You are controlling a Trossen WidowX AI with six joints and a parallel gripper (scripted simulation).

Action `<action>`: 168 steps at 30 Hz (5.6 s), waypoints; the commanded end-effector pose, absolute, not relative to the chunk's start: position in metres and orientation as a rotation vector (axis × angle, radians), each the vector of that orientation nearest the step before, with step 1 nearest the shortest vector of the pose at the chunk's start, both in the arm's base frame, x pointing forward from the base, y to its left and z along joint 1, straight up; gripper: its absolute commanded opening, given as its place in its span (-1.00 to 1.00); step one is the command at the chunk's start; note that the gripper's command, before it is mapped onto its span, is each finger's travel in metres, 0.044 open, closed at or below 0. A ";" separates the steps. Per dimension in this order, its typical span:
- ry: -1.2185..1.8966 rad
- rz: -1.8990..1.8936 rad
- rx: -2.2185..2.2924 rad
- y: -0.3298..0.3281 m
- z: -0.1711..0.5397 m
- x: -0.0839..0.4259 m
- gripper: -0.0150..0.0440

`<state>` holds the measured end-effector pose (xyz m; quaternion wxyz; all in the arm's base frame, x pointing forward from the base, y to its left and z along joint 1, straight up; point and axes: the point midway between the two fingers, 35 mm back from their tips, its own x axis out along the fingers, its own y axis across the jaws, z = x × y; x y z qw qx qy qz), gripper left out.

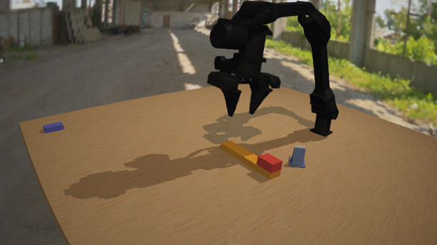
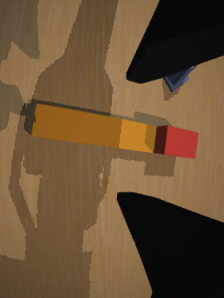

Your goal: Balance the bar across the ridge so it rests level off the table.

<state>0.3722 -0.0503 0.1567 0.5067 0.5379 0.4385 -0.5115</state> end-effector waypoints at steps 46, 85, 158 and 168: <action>1.116 -1.281 1.324 -0.029 0.052 0.371 0.58; 1.115 -1.280 1.321 -0.030 0.089 0.374 -0.49; 0.601 -1.836 1.886 0.053 0.135 0.254 -0.49; 0.600 -1.837 1.886 0.054 0.119 0.254 -0.49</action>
